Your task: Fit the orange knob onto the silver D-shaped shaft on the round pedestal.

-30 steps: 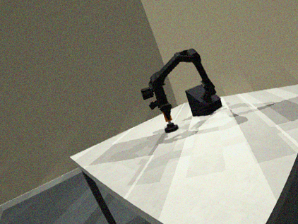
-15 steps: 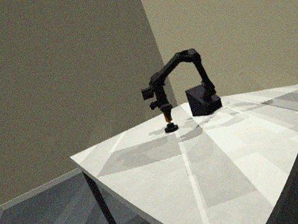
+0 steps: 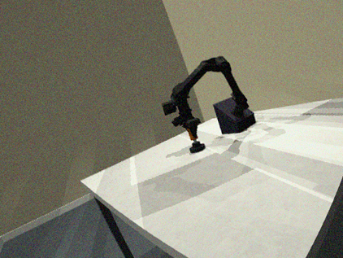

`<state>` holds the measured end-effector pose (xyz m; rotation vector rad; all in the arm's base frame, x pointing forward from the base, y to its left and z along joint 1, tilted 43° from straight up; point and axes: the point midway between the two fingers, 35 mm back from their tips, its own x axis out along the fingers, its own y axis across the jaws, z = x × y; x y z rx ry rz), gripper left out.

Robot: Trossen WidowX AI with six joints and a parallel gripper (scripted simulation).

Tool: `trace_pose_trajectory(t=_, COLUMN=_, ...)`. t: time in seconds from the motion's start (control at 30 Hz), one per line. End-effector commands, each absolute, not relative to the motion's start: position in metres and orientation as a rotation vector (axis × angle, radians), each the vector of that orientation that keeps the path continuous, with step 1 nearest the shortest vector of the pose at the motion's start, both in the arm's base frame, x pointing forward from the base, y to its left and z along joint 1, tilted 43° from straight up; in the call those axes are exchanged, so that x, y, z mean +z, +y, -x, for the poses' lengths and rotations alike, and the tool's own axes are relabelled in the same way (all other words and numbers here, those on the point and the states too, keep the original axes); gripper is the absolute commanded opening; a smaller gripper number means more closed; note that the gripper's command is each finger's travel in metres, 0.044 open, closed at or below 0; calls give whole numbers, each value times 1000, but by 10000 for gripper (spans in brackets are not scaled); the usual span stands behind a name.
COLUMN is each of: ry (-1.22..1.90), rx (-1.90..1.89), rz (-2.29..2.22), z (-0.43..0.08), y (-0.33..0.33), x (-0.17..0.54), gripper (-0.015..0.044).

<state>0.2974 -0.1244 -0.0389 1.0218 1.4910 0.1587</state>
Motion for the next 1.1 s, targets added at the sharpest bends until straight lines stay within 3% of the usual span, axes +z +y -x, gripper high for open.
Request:
trace_pose_trajectory(t=0.0, ry=1478, rx=174, rz=-1000, z=-299, y=-128, x=-38, gripper=0)
trace_pose_trajectory(t=1.07, ry=1478, rx=175, rz=-1001, z=-298, y=-123, x=-41, gripper=0)
